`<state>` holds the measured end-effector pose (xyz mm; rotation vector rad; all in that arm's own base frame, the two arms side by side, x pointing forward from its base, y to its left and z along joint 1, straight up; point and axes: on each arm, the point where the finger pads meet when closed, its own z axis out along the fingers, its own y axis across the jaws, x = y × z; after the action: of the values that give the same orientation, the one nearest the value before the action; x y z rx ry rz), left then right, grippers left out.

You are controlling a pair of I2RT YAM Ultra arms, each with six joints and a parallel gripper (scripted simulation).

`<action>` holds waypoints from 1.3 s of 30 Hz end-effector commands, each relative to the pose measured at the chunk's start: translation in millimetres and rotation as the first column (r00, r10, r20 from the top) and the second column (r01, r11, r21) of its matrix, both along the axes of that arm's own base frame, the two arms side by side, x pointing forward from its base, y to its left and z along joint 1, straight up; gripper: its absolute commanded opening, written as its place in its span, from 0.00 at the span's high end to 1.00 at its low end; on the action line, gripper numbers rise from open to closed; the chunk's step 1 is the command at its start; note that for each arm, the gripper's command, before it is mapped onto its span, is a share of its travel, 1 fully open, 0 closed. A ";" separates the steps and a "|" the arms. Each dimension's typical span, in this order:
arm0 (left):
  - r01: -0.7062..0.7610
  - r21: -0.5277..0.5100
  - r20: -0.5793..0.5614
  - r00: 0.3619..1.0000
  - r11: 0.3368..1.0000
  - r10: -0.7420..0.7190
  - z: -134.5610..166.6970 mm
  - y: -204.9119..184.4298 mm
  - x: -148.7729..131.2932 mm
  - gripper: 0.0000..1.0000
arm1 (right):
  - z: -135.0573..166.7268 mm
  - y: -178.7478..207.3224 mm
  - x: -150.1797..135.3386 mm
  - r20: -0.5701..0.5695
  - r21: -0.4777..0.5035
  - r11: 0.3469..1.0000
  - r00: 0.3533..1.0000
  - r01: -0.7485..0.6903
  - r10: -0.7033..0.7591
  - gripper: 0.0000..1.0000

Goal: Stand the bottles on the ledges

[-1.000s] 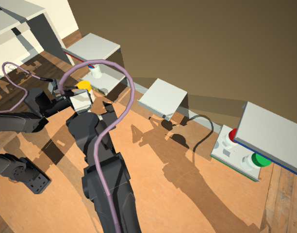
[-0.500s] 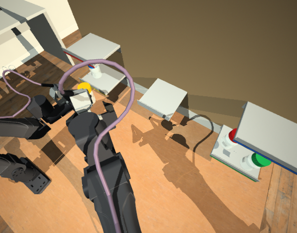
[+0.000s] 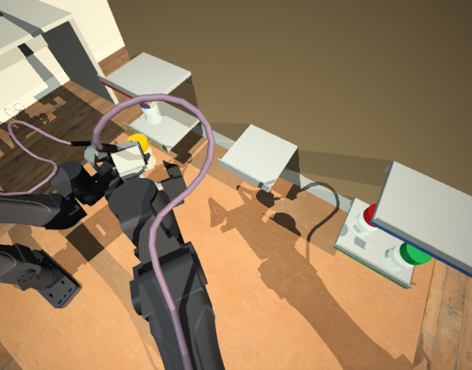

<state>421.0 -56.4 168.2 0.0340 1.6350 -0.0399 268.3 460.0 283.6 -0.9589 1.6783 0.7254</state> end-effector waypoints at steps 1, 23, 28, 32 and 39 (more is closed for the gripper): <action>-0.015 -0.018 0.079 0.997 1.000 0.017 23.5 1.4 5.7 0.49 | 25.0 3.5 1.4 0.032 0.052 0.999 0.999 -0.002 0.000 0.11; -0.007 -0.014 0.075 0.997 1.000 0.008 21.9 29.3 41.1 0.49 | 25.0 3.5 1.4 0.032 0.052 0.999 0.999 -0.002 0.000 0.11; -0.009 -0.014 0.075 0.997 1.000 0.010 22.1 33.9 46.5 0.49 | 25.0 3.5 1.4 0.032 0.052 0.999 0.999 -0.002 0.000 0.11; -0.014 -0.013 0.076 0.997 1.000 0.015 22.3 39.1 52.1 0.49 | 25.0 3.5 1.4 0.032 0.052 0.999 0.999 -0.002 0.000 0.11; -0.030 -0.014 0.087 0.996 0.999 0.031 27.1 44.9 55.0 0.49 | 25.0 3.5 1.4 0.032 0.052 0.999 0.999 -0.002 0.000 0.11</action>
<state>467.7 -14.6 166.6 0.0032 1.6298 -0.0238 268.3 460.0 283.6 -0.9589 1.6783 0.7254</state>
